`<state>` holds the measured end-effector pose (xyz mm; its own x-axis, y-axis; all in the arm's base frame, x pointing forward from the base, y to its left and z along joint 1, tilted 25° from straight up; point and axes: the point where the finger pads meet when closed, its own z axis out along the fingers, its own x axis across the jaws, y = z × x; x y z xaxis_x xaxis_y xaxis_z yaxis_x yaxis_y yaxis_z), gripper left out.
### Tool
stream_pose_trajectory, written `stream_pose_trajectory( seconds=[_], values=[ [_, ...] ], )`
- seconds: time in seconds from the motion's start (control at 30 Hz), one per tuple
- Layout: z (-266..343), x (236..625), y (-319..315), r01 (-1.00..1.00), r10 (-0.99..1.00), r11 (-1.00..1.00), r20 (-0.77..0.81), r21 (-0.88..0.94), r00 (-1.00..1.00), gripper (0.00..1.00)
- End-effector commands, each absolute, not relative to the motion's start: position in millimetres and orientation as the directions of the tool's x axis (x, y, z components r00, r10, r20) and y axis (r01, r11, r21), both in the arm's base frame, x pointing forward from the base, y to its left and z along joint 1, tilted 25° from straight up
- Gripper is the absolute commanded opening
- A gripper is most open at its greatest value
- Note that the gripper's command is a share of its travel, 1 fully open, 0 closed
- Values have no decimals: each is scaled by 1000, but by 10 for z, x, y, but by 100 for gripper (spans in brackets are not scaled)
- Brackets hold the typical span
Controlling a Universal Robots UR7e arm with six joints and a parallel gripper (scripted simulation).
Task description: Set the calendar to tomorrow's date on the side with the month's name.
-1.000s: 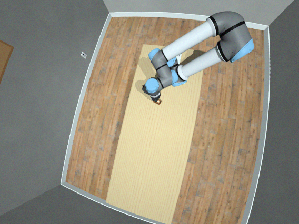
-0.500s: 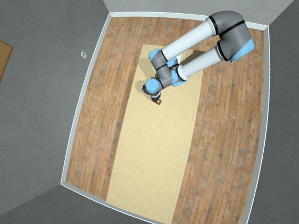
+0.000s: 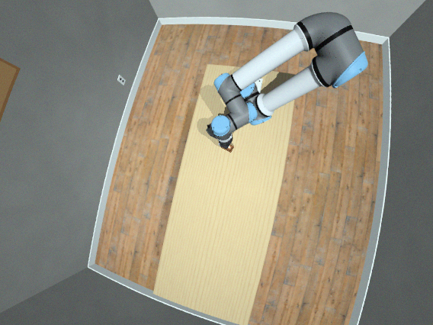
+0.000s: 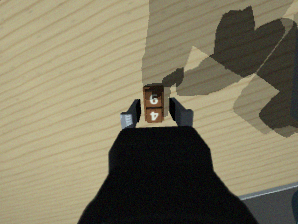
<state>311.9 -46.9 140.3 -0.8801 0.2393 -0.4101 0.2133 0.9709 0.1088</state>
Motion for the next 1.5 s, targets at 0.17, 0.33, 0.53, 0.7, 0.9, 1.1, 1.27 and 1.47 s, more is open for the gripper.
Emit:
stream_pose_trajectory(
  seconds=[0.17, 0.33, 0.53, 0.7, 0.9, 1.1, 1.27, 1.47],
  values=[
    [1276, 3189, -471, 214, 239, 971, -410, 107, -880, 87],
    [1208, 3222, -470, 214, 239, 971, -410, 107, -880, 87],
    [1145, 3253, -469, 214, 239, 971, -410, 107, -880, 87],
    [1123, 3263, -469, 214, 239, 971, -410, 107, -880, 87],
    [1098, 3276, -468, 214, 239, 971, -410, 107, -880, 87],
    [1092, 3278, -468, 214, 239, 971, -410, 107, -880, 87],
    [1092, 3278, -468, 214, 239, 971, -410, 107, -880, 87],
    [1092, 3278, -468, 214, 239, 971, -410, 107, -880, 87]
  ],
)
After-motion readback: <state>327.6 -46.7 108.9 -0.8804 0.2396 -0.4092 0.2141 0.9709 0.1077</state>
